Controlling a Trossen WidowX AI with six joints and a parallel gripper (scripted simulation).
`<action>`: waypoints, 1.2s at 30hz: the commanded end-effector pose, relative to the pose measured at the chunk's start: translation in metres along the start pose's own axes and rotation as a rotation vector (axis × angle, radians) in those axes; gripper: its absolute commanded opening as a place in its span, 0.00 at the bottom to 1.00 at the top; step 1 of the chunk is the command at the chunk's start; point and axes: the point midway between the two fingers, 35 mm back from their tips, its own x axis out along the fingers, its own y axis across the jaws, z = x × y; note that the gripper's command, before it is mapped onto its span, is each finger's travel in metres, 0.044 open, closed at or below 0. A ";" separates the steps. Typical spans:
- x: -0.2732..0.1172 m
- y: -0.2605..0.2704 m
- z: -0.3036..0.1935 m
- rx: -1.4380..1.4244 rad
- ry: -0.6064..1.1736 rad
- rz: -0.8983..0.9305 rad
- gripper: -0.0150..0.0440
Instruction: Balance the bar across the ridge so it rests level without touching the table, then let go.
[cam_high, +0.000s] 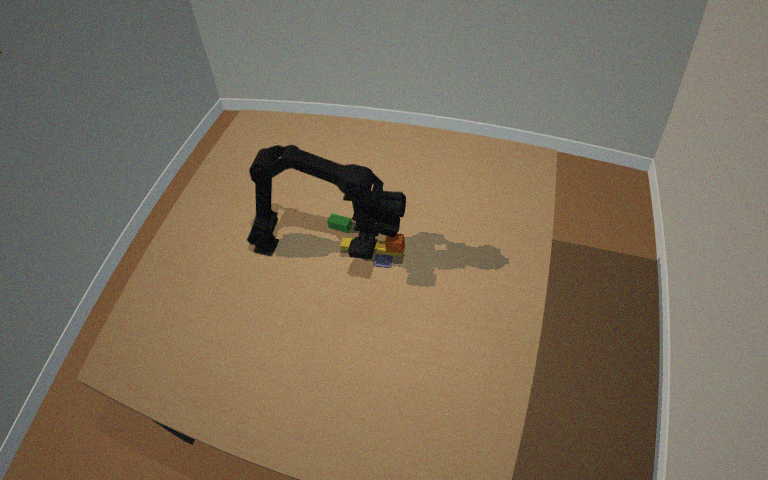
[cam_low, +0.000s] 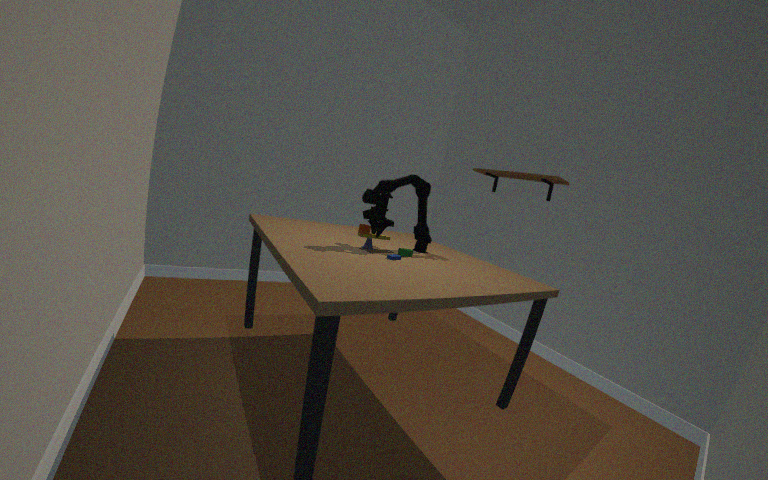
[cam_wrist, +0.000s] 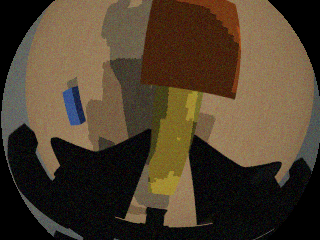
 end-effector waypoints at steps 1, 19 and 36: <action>0.000 0.000 0.000 0.000 0.001 0.000 0.54; 0.000 0.000 0.000 0.000 0.001 0.000 0.54; 0.000 0.000 0.000 0.000 0.001 0.000 0.57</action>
